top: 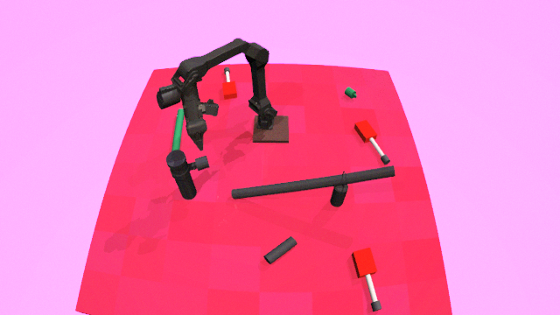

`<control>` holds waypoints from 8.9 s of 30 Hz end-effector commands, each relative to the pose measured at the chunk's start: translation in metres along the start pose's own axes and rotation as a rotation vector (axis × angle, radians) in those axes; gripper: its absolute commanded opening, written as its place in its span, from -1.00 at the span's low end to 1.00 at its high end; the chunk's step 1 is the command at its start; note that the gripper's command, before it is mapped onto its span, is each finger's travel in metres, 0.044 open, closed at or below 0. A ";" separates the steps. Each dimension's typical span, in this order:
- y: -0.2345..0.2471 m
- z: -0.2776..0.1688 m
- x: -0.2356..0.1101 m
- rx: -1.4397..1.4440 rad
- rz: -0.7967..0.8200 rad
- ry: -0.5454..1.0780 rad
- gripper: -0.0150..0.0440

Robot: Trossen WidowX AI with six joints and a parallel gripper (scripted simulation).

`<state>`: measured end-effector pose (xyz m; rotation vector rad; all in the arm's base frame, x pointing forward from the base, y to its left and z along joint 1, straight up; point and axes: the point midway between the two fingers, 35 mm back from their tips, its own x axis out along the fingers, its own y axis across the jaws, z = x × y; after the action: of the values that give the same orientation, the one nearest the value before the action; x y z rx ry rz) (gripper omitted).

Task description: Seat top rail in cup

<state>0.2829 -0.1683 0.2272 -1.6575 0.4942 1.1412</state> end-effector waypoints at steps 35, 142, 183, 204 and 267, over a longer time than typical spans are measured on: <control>0.014 0.001 0.071 0.000 -0.003 -0.011 1.00; -0.017 -0.003 0.113 0.337 -0.007 0.179 -0.49; -0.107 0.108 0.046 1.421 -0.098 0.167 1.00; -0.122 0.146 0.020 1.935 -0.157 0.143 1.00; -0.088 0.189 0.172 3.420 -0.131 0.886 1.00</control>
<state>0.3463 0.0714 0.1213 -2.4511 -2.5362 2.3426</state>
